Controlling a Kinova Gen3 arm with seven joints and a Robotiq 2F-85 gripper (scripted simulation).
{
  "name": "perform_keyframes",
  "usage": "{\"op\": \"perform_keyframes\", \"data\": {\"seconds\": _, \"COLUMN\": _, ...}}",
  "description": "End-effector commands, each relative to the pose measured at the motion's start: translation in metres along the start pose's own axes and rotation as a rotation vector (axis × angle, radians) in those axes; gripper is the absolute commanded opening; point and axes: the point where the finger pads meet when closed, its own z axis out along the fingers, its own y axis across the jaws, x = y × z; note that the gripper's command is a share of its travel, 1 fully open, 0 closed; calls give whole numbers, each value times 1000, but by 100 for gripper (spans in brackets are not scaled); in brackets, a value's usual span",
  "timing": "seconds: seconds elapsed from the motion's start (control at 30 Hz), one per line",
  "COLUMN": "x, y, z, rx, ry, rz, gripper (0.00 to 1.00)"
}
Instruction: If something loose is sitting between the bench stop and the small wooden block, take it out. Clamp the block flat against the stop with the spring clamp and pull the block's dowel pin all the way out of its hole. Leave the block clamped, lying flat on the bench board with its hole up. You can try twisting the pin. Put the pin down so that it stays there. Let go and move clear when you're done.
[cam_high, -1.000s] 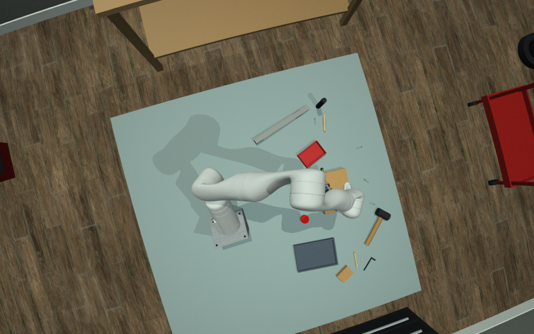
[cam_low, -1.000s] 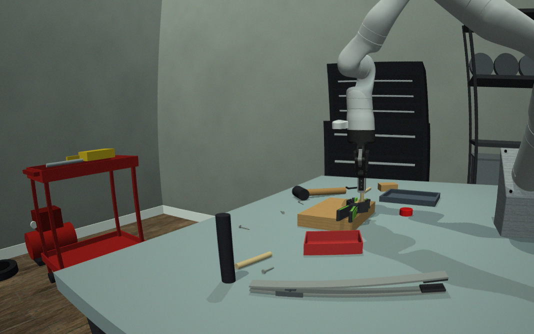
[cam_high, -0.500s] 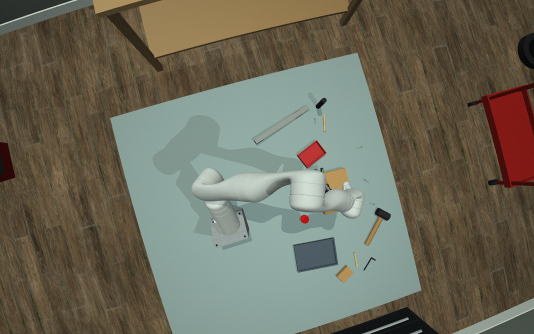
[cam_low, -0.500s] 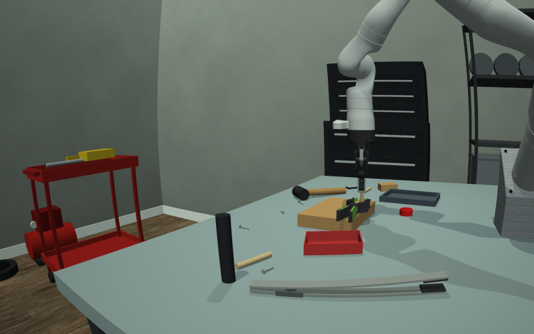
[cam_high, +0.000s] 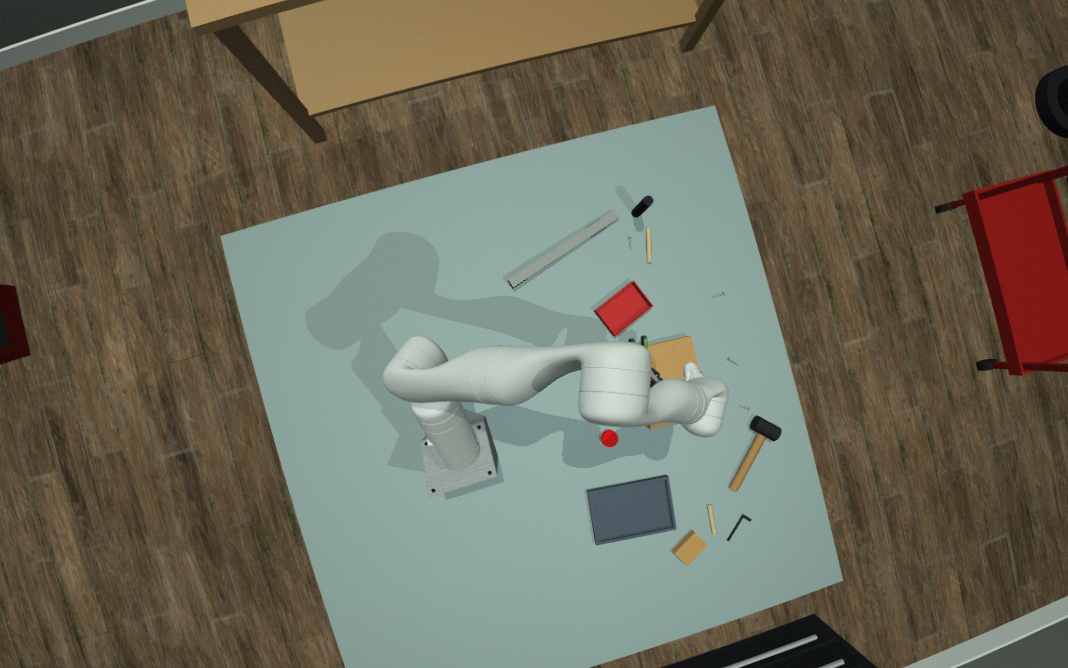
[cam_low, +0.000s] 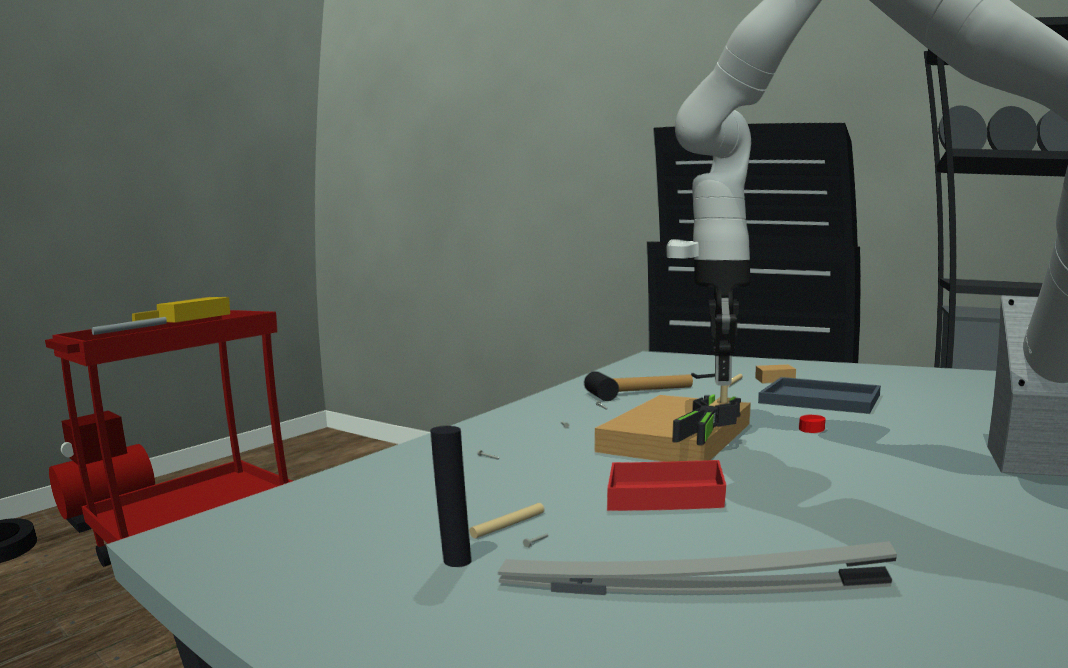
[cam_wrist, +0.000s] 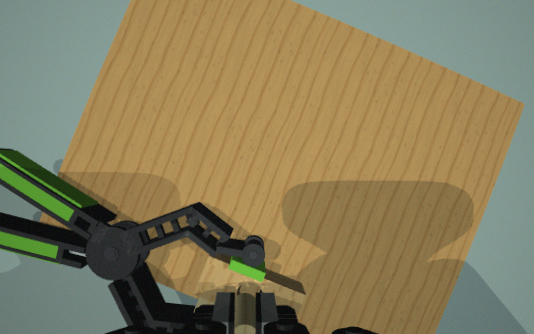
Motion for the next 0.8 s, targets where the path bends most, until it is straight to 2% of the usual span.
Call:
{"op": "perform_keyframes", "data": {"seconds": 0.0, "x": 3, "y": 5, "z": -1, "rx": -10, "ry": 10, "rz": -22, "gripper": 10}}
{"op": "perform_keyframes", "data": {"seconds": 0.77, "x": 3, "y": 5, "z": -1, "rx": -11, "ry": 10, "rz": -121, "gripper": 10}}
